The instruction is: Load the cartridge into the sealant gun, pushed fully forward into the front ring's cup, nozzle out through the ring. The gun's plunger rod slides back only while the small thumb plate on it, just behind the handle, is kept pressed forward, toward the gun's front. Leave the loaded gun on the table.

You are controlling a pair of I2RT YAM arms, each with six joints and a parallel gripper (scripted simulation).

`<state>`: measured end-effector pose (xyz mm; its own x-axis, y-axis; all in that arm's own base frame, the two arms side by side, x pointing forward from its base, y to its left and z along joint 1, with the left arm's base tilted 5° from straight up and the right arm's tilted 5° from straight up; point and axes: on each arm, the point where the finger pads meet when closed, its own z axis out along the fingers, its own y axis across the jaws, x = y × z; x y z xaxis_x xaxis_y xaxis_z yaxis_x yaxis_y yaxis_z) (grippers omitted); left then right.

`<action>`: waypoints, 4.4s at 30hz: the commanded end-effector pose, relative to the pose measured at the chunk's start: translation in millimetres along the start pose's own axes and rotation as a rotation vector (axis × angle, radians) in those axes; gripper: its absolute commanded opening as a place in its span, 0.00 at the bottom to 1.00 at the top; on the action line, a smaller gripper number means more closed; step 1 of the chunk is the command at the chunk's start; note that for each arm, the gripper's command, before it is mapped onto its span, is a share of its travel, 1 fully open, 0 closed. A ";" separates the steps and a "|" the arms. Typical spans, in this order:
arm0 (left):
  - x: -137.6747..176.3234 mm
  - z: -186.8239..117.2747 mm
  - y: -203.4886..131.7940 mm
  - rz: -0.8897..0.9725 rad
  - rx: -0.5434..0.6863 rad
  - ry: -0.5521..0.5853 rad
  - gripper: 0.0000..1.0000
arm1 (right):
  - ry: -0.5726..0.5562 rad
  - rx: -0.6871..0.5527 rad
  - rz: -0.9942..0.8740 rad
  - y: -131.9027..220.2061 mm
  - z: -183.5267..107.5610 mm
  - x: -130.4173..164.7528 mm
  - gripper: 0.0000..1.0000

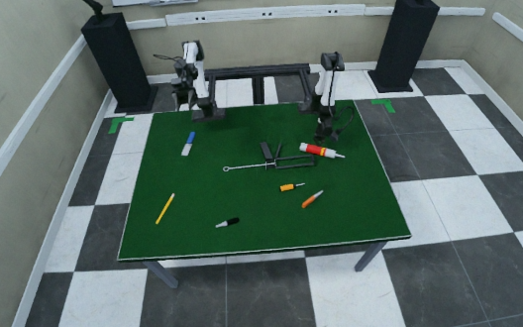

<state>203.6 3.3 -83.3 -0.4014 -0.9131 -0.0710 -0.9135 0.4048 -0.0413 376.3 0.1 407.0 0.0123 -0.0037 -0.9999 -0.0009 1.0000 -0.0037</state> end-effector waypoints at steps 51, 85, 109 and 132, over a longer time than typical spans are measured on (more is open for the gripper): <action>-1.1 -3.0 -9.4 1.400 0.010 -0.004 0.74 | 0.046 -0.003 0.007 2.5 3.2 19.4 0.51; -3.5 -1.4 -9.0 2.291 -0.012 0.007 0.74 | -0.010 -0.007 0.008 4.2 -0.3 -7.3 0.51; -3.9 -2.2 -10.7 2.887 -0.019 0.008 0.74 | -0.003 0.007 0.009 -2.3 4.3 -3.4 0.51; -1.9 -0.5 -5.2 3.154 -0.015 0.022 0.74 | 0.013 -0.005 0.009 2.1 -0.2 5.1 0.51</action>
<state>208.7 3.1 -83.1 0.4243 0.9020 0.0798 0.9035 -0.4276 0.0299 379.0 -0.1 402.4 0.0008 0.0000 -1.0000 0.0003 1.0000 0.0000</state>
